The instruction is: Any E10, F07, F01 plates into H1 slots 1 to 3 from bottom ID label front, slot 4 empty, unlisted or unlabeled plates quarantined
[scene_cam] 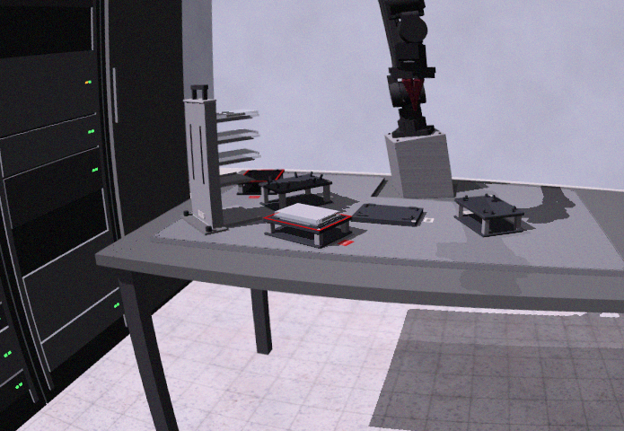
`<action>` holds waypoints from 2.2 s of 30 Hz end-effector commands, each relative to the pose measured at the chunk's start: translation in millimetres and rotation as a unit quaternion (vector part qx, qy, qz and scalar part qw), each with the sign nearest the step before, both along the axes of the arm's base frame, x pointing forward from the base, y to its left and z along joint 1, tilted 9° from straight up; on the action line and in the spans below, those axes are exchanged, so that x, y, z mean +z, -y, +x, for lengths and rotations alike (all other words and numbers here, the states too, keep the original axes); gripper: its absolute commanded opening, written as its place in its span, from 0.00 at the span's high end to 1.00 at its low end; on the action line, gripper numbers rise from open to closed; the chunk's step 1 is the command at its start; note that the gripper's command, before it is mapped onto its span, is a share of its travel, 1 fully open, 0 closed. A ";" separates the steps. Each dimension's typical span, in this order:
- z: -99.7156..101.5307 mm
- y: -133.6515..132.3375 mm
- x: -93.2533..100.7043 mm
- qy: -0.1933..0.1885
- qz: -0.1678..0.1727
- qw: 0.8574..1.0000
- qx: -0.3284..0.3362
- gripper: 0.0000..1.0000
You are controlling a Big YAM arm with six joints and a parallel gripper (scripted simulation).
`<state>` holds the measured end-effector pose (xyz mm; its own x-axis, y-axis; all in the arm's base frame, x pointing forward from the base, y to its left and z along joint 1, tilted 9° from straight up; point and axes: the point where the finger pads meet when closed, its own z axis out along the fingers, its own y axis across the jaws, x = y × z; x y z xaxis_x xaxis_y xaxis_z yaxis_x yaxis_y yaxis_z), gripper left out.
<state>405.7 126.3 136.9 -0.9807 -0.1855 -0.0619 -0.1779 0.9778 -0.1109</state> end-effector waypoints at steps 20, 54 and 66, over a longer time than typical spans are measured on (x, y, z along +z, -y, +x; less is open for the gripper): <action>-44.3 39.1 -15.2 0.020 -0.004 1.000 -0.013 1.00; -93.6 78.0 -15.4 0.031 -0.012 0.999 -0.025 1.00; -78.3 110.7 -10.6 0.038 -0.014 0.999 -0.025 1.00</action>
<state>295.0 16.4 95.9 -0.9925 -0.1141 -0.0429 -0.1064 0.9826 -0.1521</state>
